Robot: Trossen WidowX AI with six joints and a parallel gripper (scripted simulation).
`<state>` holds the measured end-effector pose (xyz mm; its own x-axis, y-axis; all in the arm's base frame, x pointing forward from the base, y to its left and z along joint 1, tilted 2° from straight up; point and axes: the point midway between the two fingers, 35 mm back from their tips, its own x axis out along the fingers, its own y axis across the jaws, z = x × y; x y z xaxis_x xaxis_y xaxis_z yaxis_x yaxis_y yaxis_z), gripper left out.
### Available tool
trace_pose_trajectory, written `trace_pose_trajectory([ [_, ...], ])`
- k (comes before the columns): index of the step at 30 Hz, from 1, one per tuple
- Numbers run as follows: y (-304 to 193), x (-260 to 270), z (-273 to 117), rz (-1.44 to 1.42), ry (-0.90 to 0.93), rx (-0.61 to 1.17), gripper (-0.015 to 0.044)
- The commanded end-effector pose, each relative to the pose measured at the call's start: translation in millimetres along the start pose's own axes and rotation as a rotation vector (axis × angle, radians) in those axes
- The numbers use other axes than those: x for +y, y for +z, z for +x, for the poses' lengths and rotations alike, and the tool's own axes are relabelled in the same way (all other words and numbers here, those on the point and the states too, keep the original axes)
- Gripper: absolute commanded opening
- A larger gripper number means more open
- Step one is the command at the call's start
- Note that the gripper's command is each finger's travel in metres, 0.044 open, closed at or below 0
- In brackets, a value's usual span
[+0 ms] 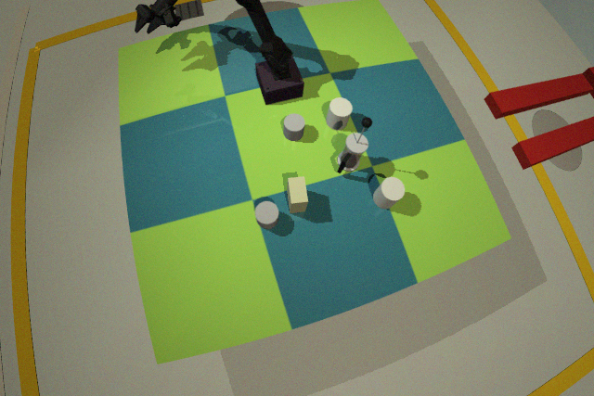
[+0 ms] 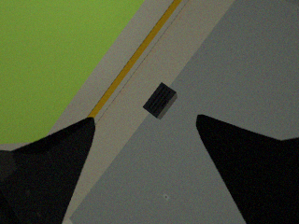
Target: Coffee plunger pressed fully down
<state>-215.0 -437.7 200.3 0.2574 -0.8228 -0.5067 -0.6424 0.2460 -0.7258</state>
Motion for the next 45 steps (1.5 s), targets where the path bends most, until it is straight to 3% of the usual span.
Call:
trace_pose_trajectory([
  [1, 1, -1, 1, 0.001, -0.001, -0.001, 0.0426],
  [10, 59, -80, 38, 0.115, -0.044, -0.136, 0.044],
  [18, 162, -186, 65, 0.249, -0.058, -0.313, 0.044],
  [24, 249, -251, 57, 0.341, -0.058, -0.447, 0.044],
  [34, 405, -327, -8, 0.516, 0.008, -0.686, 0.044],
  [45, 548, -344, -140, 0.691, 0.171, -0.946, 0.044],
])
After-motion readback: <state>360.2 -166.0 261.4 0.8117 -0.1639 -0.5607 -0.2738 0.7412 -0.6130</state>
